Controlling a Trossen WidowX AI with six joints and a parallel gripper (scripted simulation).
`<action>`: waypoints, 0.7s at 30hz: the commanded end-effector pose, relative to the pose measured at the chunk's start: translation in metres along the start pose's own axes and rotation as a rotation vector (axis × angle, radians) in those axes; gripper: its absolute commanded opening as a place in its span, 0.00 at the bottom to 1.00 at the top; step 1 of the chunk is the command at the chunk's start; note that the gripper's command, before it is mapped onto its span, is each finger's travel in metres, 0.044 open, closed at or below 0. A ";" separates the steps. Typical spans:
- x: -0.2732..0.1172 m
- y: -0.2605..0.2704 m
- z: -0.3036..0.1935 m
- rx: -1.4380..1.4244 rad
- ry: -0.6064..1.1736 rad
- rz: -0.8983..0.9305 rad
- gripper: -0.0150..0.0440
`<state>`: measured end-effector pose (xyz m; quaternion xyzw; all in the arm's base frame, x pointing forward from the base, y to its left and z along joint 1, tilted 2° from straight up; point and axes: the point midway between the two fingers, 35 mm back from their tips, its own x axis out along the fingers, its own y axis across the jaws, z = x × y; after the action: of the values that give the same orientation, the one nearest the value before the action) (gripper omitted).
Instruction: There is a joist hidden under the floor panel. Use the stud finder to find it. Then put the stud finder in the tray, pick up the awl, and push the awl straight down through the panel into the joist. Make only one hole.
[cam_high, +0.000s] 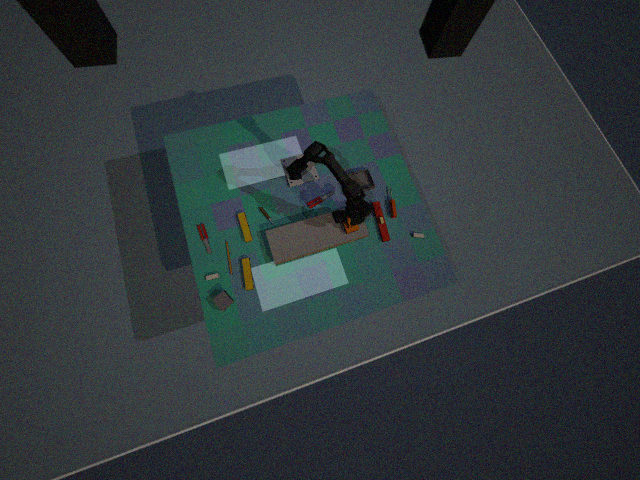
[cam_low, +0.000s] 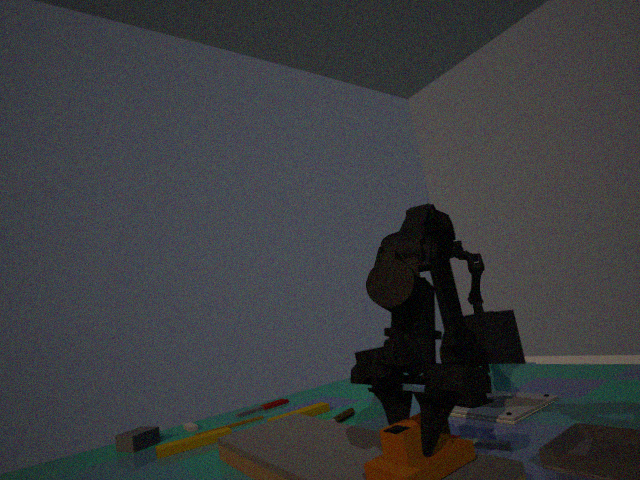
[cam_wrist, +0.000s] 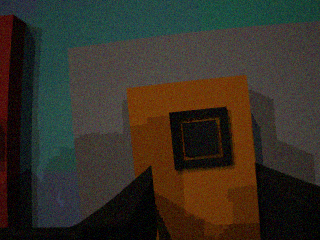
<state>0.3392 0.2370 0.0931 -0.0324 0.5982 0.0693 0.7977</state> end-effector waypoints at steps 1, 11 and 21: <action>0.000 -0.020 0.000 0.004 0.002 -0.005 0.25; 0.000 -0.058 0.000 0.003 0.001 -0.009 0.25; 0.000 -0.097 -0.001 0.002 0.001 -0.013 0.25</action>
<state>0.3520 0.1577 0.0905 -0.0348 0.5983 0.0658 0.7978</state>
